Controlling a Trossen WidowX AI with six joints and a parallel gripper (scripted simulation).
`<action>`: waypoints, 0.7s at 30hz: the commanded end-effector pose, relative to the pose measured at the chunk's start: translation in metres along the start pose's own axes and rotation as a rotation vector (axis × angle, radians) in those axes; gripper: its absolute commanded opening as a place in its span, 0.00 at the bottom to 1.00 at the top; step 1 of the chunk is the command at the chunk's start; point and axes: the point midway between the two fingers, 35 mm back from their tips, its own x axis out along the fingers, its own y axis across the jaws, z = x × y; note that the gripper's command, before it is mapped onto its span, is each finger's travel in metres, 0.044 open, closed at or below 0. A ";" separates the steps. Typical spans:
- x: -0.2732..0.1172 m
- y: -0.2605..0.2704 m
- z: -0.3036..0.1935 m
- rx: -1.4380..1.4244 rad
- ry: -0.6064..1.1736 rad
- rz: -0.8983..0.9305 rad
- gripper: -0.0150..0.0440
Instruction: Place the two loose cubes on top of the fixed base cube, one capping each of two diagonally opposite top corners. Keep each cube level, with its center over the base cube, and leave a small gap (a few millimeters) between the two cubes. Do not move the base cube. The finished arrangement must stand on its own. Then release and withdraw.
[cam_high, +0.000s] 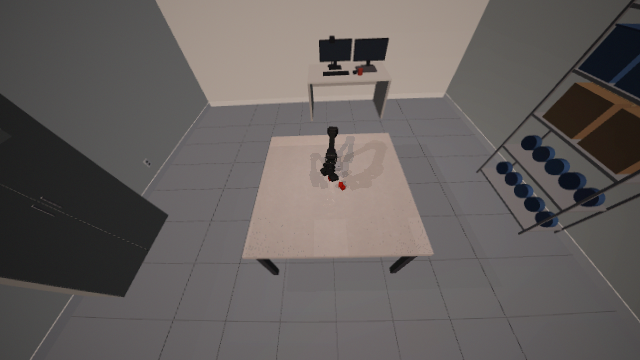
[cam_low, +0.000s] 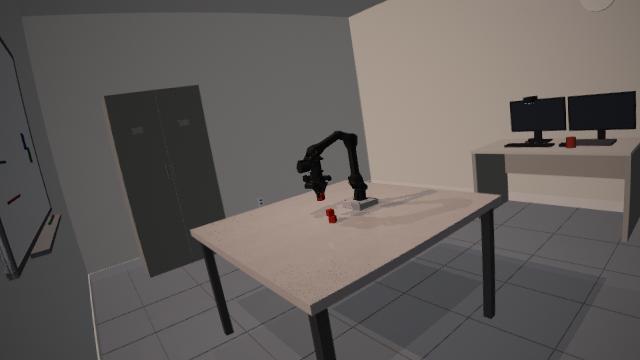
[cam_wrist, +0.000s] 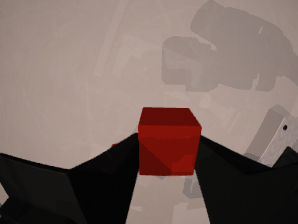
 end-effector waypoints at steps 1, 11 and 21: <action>-0.003 0.004 -0.002 -0.084 -0.005 0.005 0.43; -0.002 0.016 -0.017 -0.494 -0.006 0.005 0.43; 0.000 0.028 -0.033 -0.904 -0.006 0.006 0.43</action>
